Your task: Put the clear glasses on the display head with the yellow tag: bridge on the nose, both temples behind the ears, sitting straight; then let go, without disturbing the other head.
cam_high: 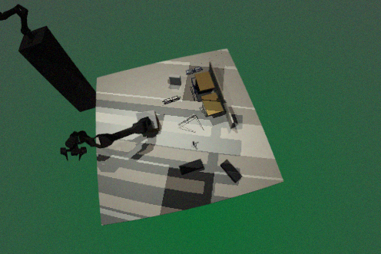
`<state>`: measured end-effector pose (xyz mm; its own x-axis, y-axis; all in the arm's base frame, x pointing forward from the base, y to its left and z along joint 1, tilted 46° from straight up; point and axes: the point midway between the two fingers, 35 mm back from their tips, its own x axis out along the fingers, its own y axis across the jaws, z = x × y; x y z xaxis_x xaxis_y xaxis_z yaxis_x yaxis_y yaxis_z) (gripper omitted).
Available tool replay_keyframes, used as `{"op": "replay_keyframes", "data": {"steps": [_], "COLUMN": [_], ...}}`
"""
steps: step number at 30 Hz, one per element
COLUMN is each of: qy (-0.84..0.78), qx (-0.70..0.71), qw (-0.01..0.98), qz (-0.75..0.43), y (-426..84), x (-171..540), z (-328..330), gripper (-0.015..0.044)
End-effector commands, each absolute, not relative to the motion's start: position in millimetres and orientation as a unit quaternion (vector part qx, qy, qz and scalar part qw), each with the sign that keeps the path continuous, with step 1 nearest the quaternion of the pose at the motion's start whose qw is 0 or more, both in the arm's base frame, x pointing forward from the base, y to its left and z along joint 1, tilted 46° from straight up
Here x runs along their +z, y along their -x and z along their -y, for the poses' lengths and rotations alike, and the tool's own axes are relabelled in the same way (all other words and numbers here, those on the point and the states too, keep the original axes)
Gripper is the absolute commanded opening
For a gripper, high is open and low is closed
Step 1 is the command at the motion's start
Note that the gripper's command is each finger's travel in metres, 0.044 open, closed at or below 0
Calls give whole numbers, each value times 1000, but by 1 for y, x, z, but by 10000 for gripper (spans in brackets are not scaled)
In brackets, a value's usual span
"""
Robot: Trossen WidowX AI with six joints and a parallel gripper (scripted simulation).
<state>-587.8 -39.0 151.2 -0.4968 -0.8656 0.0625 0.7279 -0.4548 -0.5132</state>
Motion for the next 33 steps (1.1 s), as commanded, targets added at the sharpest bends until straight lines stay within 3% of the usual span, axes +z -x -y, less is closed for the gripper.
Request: {"op": "replay_keyframes", "data": {"steps": [1,8,17,25,33], "qy": [160,160,84,-4,-88], "qx": [-838,-838,-915,-973,-993], "qw": [475,475,350,196,45], "qz": [-216,-216,-184,-125,-62], "y": [588,588,593,569,510], "x": [151,151,138,118,96], "z": [39,39,-80,-214,-332], "gripper": [426,440,204,200,200]}}
